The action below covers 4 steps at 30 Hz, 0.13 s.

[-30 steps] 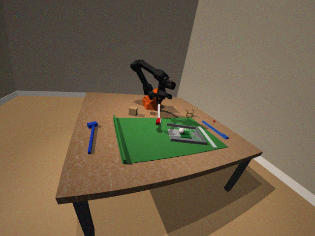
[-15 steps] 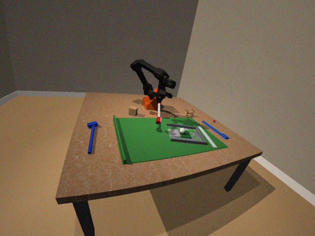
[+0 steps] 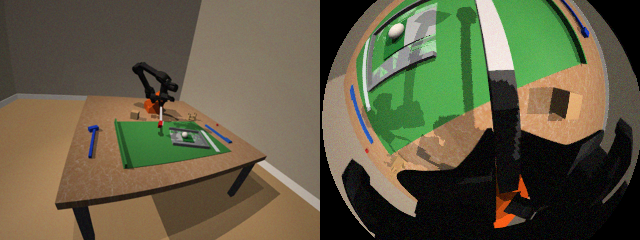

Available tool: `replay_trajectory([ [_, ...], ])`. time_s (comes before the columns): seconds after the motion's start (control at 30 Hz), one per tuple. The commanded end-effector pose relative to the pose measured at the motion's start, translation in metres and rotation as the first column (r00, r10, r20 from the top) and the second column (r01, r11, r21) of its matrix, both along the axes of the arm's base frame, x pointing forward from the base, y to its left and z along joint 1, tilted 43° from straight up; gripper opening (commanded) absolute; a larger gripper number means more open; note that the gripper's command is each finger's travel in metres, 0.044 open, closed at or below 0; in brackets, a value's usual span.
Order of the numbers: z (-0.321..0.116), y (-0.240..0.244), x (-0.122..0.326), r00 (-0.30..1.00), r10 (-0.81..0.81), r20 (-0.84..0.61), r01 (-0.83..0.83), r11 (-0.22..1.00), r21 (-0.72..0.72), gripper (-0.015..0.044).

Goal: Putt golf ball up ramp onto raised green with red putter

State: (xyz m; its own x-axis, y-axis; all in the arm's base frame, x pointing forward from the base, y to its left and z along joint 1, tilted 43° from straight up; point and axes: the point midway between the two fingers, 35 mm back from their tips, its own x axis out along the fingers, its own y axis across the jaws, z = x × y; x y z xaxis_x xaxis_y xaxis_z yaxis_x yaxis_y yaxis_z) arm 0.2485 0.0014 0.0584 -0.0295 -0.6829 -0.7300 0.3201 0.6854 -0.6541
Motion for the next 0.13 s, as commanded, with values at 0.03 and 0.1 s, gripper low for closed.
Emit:
replay_trajectory([
  [0.03, -0.0002, 0.0003, 0.0006, 1.000, 0.004, 0.001, -0.004, 1.000, 0.000, 0.0000],
  [0.1, -0.0002, 0.0003, 0.0006, 1.000, 0.004, 0.001, -0.004, 1.000, 0.000, 0.0000],
])
